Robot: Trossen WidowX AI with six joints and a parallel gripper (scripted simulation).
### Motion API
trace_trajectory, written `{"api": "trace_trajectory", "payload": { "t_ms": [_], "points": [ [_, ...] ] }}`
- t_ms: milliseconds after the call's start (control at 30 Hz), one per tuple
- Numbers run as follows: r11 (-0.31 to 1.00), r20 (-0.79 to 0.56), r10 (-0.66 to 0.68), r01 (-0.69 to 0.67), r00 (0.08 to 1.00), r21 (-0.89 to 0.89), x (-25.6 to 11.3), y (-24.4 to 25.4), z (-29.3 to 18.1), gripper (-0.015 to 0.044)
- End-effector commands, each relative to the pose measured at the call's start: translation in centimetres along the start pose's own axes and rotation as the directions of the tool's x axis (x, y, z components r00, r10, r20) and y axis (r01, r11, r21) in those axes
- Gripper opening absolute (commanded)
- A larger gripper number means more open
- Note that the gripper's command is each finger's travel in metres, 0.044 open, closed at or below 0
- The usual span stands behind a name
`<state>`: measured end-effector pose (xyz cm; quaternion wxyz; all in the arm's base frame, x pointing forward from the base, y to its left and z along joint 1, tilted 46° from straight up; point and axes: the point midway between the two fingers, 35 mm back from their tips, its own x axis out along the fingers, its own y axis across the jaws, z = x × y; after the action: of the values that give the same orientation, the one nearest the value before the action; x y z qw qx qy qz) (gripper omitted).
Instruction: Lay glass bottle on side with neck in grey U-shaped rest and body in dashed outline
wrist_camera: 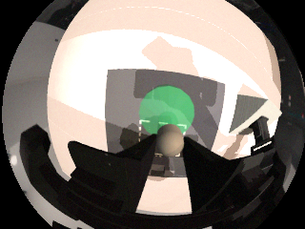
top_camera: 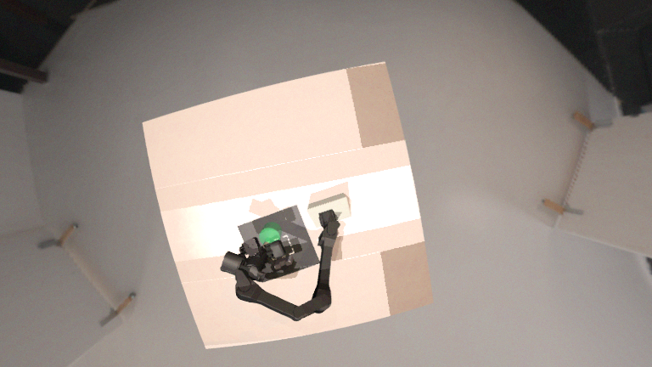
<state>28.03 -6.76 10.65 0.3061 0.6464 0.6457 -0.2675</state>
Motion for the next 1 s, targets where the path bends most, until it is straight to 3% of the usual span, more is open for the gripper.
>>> {"api": "trace_trajectory", "payload": {
  "t_ms": [0, 967],
  "points": [
    [1.000, -0.008, 0.002, -0.002, 1.000, 0.001, -0.2, 0.0, -1.0, 0.0103],
    [1.000, 0.051, -0.010, 0.010, 0.999, -0.005, -0.4, 0.1, -3.3, 0.0103]
  ]
}}
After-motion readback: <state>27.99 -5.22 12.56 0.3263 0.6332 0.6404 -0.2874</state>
